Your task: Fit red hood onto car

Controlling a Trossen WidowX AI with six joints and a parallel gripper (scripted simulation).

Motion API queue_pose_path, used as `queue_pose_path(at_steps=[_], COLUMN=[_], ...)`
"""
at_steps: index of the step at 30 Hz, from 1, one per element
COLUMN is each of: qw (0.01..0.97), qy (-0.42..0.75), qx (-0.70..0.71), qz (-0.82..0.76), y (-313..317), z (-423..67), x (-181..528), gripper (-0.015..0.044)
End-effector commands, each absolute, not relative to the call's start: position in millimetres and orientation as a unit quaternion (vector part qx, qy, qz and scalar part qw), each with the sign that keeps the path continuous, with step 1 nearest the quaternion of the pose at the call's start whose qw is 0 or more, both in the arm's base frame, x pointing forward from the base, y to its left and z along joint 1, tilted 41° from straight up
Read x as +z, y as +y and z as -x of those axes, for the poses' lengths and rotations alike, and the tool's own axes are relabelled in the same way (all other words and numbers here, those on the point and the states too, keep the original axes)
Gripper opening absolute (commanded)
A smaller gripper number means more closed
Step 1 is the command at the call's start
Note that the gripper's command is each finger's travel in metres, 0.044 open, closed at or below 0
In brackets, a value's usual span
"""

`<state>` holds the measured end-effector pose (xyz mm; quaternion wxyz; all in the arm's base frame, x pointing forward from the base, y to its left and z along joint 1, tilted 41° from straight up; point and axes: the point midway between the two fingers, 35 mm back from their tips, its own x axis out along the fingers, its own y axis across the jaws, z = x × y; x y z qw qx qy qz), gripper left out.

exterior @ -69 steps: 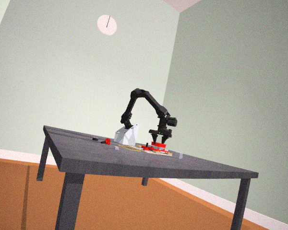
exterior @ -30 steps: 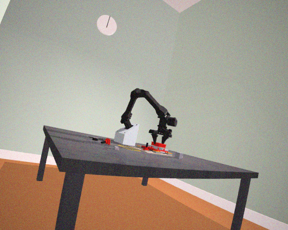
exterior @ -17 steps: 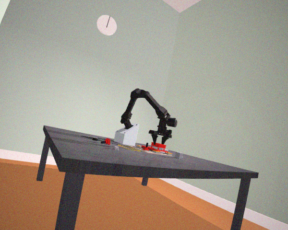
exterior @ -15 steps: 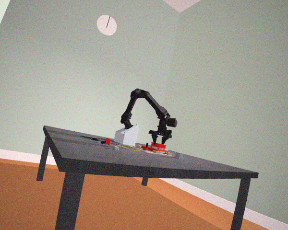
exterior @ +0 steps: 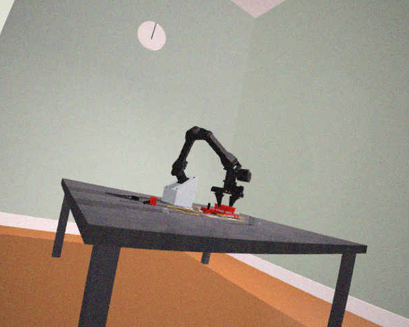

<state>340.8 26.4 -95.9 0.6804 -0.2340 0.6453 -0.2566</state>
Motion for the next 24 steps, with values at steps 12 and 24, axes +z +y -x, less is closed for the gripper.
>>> queue_pose_path(at_steps=[12,24], qw=[0.680,0.680], qy=[0.645,0.645], qx=[-0.257,-0.257], qz=[0.236,0.234], y=[21.0,21.4], z=[-341.1,-340.8], x=[-101.4,-101.4], gripper=[0.0000,0.0105])
